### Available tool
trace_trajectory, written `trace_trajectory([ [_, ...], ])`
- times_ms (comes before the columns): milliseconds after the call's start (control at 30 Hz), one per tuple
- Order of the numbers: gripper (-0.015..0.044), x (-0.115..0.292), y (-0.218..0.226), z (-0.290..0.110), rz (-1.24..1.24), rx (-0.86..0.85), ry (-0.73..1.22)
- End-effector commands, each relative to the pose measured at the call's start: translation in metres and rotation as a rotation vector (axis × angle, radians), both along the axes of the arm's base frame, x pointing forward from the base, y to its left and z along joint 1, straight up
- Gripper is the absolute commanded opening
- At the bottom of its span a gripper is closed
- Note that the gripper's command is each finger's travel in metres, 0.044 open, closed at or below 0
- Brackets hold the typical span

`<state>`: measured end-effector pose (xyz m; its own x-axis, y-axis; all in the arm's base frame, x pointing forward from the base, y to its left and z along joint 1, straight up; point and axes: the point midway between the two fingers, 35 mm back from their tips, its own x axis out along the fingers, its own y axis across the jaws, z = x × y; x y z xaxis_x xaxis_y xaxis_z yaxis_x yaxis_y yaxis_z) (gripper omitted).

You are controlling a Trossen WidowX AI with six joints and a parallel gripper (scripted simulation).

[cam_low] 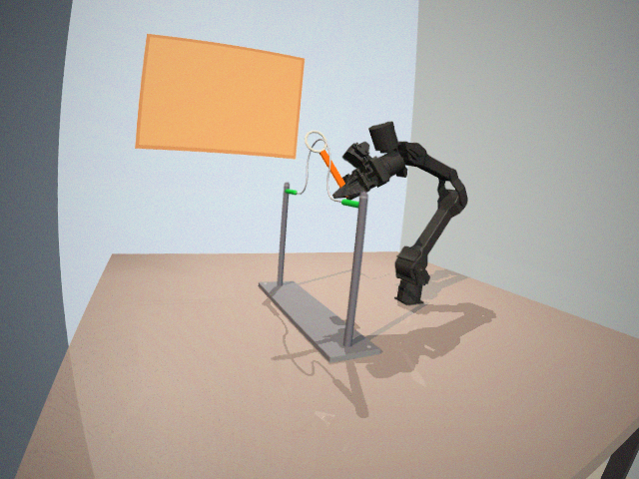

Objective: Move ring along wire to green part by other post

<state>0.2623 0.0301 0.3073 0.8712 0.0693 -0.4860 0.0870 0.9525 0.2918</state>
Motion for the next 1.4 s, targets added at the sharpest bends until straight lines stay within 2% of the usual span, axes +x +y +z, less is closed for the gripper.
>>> trace_trajectory([
  [0, -0.0150, 0.000, -0.003, -0.001, -0.003, -0.061, 0.001],
  [1367, -0.0150, 0.000, -0.037, 0.000, -0.032, -0.747, -0.002],
])
